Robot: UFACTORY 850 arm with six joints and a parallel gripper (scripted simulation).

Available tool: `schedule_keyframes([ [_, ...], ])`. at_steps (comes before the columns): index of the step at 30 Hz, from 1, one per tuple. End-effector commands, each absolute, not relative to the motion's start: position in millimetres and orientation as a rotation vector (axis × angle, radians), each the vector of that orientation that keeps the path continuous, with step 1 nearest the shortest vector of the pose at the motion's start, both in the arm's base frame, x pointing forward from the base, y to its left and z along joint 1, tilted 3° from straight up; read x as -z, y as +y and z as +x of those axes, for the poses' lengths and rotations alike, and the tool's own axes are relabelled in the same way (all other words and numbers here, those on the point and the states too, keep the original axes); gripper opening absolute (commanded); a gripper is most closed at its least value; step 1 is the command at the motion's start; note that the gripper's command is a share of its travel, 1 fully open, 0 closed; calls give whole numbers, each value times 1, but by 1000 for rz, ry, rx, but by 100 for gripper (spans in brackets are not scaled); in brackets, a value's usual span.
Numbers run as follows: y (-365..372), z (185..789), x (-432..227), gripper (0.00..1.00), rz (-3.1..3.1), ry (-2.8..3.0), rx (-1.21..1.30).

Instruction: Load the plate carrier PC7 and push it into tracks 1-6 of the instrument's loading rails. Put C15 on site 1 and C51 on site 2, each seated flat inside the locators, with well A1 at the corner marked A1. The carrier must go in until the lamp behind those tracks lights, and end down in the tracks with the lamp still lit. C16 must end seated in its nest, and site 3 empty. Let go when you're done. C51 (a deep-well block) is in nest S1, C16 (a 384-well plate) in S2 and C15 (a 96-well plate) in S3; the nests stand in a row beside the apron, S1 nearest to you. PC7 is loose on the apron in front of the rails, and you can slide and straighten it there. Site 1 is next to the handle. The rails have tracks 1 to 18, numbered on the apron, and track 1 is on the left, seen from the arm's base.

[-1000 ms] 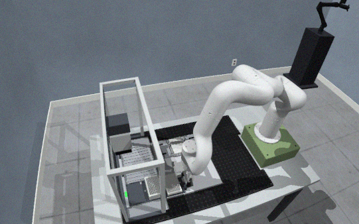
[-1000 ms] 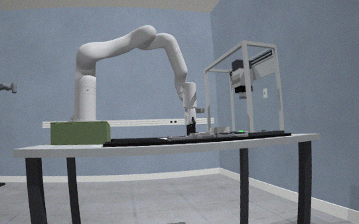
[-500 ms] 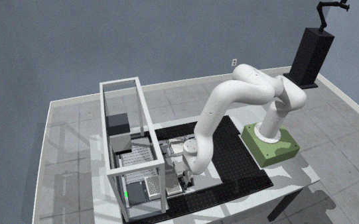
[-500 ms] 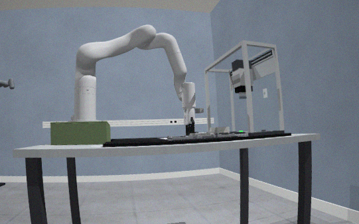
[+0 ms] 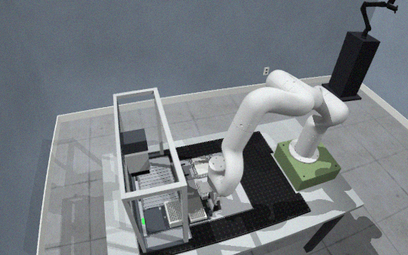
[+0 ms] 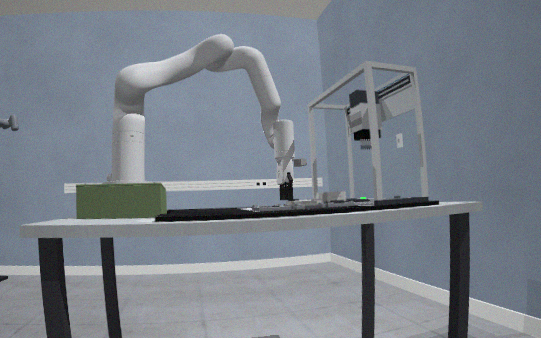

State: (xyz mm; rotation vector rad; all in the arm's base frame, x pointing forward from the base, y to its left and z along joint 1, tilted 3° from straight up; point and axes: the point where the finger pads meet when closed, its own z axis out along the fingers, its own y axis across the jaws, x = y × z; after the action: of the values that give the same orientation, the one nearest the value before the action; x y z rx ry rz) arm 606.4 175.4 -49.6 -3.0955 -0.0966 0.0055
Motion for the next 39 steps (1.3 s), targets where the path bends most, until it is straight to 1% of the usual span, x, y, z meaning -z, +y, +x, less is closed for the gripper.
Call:
schedule_keyframes([
  [1,175,608,42,82,-3095,-97,-2],
  [39,173,608,-15,82,-3095,-97,-2],
])
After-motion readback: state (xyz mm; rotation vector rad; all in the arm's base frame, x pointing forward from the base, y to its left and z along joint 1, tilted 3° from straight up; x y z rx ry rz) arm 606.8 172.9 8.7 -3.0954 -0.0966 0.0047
